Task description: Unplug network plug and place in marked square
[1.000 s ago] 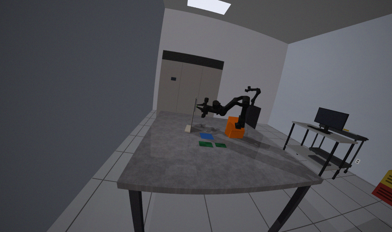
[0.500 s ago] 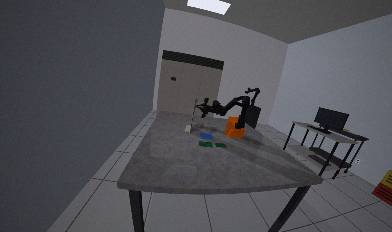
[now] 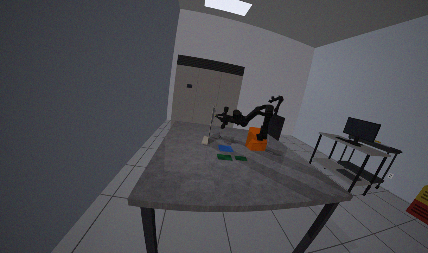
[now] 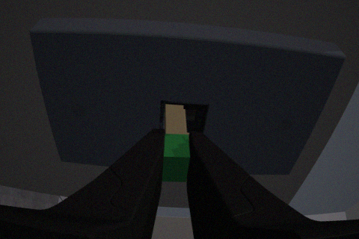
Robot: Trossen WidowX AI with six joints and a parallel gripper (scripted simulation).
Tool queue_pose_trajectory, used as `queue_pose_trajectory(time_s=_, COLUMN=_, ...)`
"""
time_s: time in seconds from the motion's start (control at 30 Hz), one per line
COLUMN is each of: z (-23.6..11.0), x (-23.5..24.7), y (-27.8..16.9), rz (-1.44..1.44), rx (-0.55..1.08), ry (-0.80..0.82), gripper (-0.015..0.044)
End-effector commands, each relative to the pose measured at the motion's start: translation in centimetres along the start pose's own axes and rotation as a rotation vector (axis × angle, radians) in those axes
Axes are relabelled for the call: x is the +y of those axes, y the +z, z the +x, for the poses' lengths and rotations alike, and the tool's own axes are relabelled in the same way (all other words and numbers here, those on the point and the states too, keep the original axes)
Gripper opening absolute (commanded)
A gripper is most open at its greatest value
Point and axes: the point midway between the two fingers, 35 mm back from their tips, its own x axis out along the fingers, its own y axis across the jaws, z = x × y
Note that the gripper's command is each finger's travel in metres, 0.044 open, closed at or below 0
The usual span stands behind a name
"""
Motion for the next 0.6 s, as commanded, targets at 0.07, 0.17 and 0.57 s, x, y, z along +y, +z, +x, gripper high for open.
queue_pose_trajectory(time_s=0.07, z=-0.43, x=0.05, y=-0.11, rz=0.002, rx=-0.001, ry=0.002, gripper=0.0000)
queue_pose_trajectory(time_s=0.17, z=-0.59, x=0.05, y=-0.16, rz=0.002, rx=-0.001, ry=0.002, gripper=0.0000)
queue_pose_trajectory(time_s=0.57, z=-1.24, x=0.06, y=-0.38, rz=0.002, rx=-0.001, ry=0.002, gripper=0.0000)
